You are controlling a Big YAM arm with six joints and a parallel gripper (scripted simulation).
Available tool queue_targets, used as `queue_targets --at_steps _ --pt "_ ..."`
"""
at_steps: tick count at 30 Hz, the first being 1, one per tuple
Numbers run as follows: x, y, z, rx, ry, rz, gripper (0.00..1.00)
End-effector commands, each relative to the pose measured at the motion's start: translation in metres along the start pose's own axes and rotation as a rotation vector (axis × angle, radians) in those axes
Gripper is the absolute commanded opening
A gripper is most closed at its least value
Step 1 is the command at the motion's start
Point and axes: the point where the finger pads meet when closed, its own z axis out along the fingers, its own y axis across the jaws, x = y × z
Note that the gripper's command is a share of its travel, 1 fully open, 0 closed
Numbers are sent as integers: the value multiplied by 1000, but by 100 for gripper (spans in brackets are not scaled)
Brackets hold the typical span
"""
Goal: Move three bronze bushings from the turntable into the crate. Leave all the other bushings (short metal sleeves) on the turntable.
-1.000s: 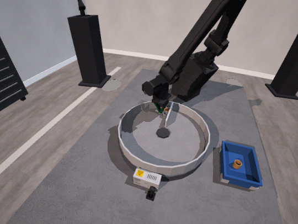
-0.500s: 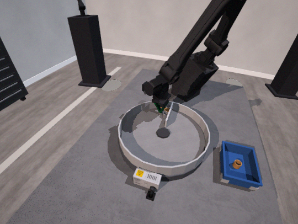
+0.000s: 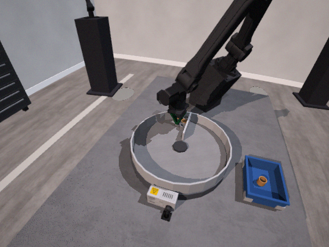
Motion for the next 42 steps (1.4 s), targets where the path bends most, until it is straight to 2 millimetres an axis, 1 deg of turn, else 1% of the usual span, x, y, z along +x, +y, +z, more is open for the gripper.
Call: queue_targets --at_steps 1,10,12,13,14,18,22,29,32,34,38,42 --pt "1 -3 1 10 5 11 0" --pt "1 -3 1 10 5 11 0" --pt "1 -2 -3 5 3 10 0" --pt "0 2 -9 -8 0 5 0" --pt "-2 1 -11 -9 -1 7 0" --pt "-3 0 -15 -10 -1 5 0" --pt "-3 0 -29 -10 -1 5 0" --pt "-3 0 -61 -10 -1 5 0" --pt "-4 6 -75 -20 -5 -1 0" --pt "-4 6 -75 -20 -5 -1 0" --pt "-5 10 -87 -26 -8 -4 0" --pt "-6 12 -91 -29 -9 -5 0"
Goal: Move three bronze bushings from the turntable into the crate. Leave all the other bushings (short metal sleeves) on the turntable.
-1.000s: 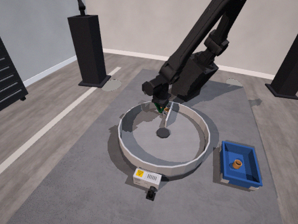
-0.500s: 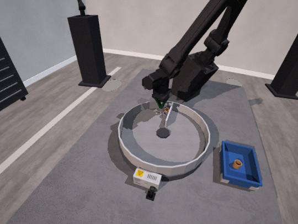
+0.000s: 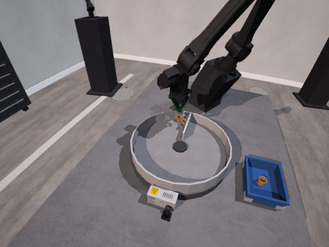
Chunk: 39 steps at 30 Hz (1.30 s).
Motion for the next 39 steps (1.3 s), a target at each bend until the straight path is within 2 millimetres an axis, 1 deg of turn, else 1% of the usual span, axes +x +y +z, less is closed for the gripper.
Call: queue_targets --at_steps 1,3,35,36,37,38,39 --pt "-7 15 -16 -40 -13 -14 0" --pt "-7 17 -16 -48 -16 -19 0" --pt "-7 17 -16 -48 -16 -16 0" --pt "-7 18 -16 -48 -16 -16 0" --pt "-4 23 -16 -49 -16 -19 0" --pt "4 25 -13 -37 -11 -24 0" --pt "6 28 -13 -37 -10 -24 0"
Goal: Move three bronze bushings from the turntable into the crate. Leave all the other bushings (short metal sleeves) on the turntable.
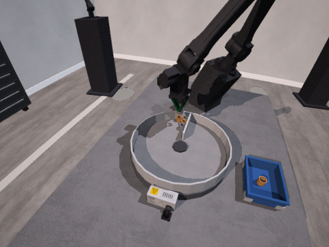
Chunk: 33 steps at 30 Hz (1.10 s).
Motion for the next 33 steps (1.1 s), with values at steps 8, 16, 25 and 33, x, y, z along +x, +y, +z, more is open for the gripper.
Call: queue_targets --at_steps 8,16,25,33 --pt "35 76 -10 -31 -9 -19 0" --pt "74 141 -3 -14 -5 -12 0" --pt "65 130 0 5 -4 28 0" --pt "70 148 -15 -43 -9 0 0"
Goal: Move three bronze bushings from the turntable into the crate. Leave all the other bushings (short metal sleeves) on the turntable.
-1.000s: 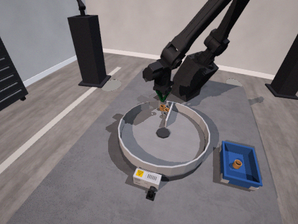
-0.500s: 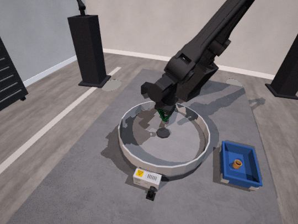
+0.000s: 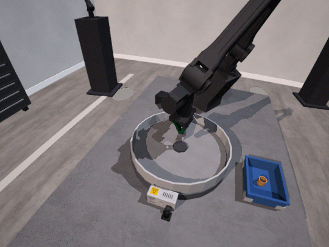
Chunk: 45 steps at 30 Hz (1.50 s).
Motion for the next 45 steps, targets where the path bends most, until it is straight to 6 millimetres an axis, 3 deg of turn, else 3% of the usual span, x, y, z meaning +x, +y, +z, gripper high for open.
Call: queue_targets --at_steps 1,45 --pt "-5 13 -12 -35 -9 9 0" --pt "-7 9 -16 -42 -11 5 0"
